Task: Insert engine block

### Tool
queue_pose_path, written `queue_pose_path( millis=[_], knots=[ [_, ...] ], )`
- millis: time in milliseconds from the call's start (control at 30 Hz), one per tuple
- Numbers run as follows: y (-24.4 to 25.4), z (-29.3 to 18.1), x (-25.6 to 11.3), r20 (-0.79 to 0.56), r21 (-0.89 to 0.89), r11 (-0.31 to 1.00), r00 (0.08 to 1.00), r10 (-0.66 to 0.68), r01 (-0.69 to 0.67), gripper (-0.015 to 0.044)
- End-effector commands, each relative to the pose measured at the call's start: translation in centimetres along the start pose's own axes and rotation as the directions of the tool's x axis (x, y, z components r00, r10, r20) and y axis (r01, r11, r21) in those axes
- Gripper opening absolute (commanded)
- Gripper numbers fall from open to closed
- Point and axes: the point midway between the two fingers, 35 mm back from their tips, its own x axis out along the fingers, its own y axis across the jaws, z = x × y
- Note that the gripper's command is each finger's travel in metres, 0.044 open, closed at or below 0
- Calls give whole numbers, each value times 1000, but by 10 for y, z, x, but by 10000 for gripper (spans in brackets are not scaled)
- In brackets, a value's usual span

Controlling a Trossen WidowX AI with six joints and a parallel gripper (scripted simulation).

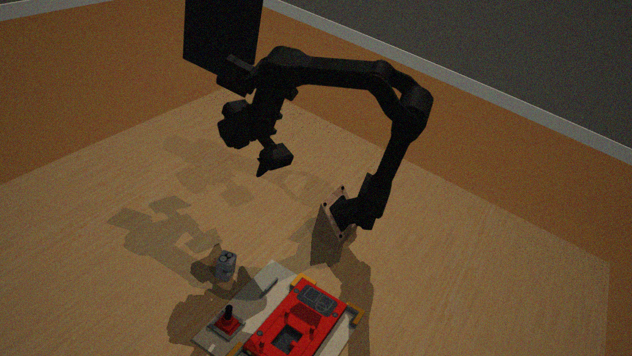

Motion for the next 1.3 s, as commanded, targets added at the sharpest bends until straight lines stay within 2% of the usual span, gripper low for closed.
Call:
queue_pose_path(
  millis=[0, 267, 567, 933, 1267],
  knots=[
    [6, 10, 1, 5, -115, 993, 1000, 6, -5, 440],
    [21, 30, 5, 10, -382, 924, 1000, 23, -17, 440],
    [40, 51, 11, 12, -646, 763, 999, 46, -27, 440],
    [65, 74, 19, 11, -882, 470, 997, 78, -27, 440],
    [89, 93, 27, 4, -989, 146, 994, 110, -12, 440]
  ],
)
